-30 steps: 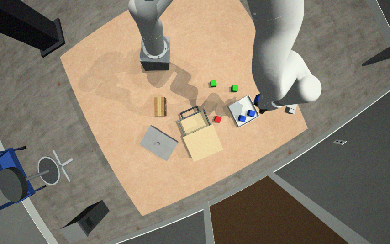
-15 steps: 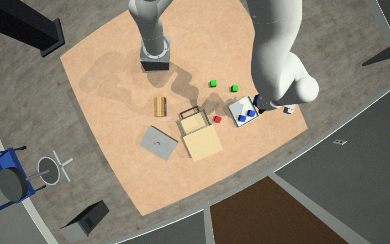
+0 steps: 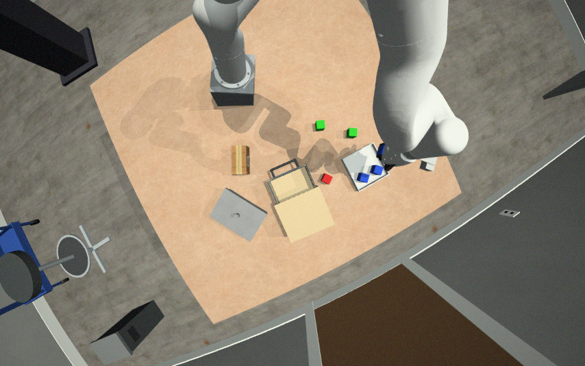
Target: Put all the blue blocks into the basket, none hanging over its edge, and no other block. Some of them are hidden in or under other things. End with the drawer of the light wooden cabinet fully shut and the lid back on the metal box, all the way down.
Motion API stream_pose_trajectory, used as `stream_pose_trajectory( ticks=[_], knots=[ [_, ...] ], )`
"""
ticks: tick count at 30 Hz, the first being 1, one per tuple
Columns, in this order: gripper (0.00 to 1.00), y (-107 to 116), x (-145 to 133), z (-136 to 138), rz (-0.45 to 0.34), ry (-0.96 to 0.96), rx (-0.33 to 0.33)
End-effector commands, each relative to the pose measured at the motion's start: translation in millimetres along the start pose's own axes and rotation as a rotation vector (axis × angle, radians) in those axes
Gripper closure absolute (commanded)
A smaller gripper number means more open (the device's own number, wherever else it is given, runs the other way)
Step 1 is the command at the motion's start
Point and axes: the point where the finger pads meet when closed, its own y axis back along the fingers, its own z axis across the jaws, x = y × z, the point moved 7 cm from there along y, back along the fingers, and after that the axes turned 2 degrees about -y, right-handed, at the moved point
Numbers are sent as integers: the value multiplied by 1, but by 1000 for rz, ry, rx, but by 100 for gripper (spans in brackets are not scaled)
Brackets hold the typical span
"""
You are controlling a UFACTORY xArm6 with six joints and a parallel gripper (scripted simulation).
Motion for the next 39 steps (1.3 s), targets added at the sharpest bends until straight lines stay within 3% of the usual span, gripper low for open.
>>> stream_pose_trajectory(
  ticks=[1, 39],
  knots=[
    [100, -5, 2, 0, 6, 0, -1],
    [100, -86, 2, 0, 6, 0, -1]
  ],
)
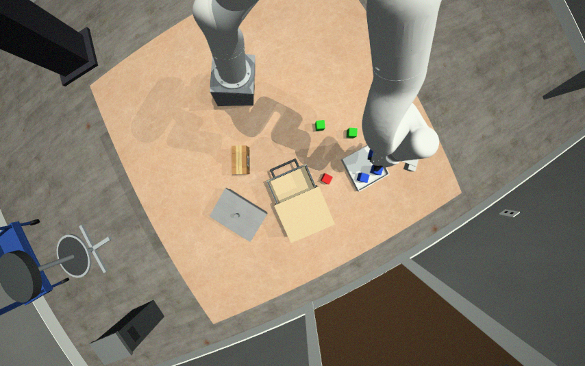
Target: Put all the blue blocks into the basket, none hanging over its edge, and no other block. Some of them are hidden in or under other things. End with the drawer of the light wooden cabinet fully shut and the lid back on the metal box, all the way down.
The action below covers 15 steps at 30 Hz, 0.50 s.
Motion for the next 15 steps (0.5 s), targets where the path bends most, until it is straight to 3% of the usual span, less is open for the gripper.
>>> stream_pose_trajectory(
  ticks=[1, 15],
  knots=[
    [100, -9, 2, 0, 4, 0, -1],
    [100, -30, 2, 0, 4, 0, -1]
  ],
)
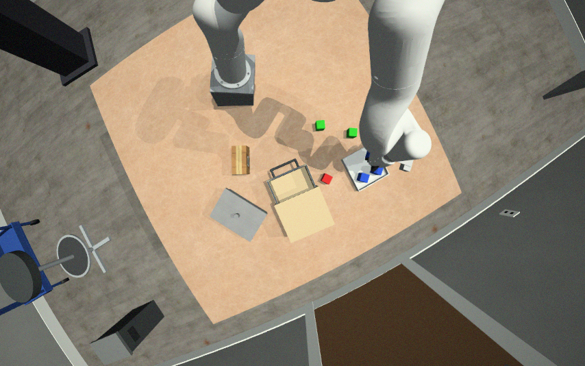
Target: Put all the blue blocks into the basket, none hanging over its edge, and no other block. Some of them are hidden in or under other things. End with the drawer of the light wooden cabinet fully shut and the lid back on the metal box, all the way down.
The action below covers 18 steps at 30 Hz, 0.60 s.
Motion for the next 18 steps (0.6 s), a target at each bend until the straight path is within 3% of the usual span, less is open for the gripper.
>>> stream_pose_trajectory(
  ticks=[1, 18],
  knots=[
    [100, -5, 2, 0, 4, 0, -1],
    [100, -18, 2, 0, 4, 0, -1]
  ],
)
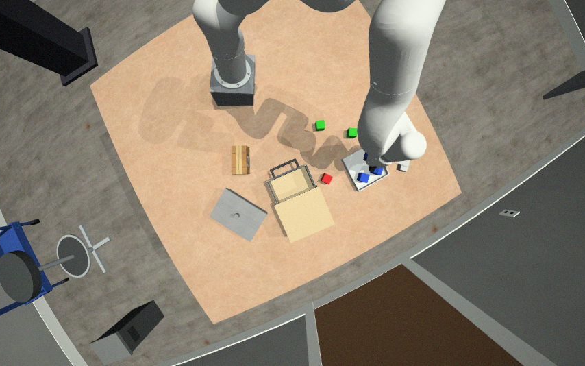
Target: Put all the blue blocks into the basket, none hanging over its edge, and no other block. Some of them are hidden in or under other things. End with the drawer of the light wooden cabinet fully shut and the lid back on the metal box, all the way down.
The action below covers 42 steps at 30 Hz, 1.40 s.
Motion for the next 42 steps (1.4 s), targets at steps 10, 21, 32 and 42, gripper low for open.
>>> stream_pose_trajectory(
  ticks=[10, 21, 32, 42],
  knots=[
    [100, -3, 2, 0, 4, 0, -1],
    [100, -3, 2, 0, 4, 0, -1],
    [49, -3, 2, 0, 4, 0, -1],
    [49, -3, 2, 0, 4, 0, -1]
  ],
)
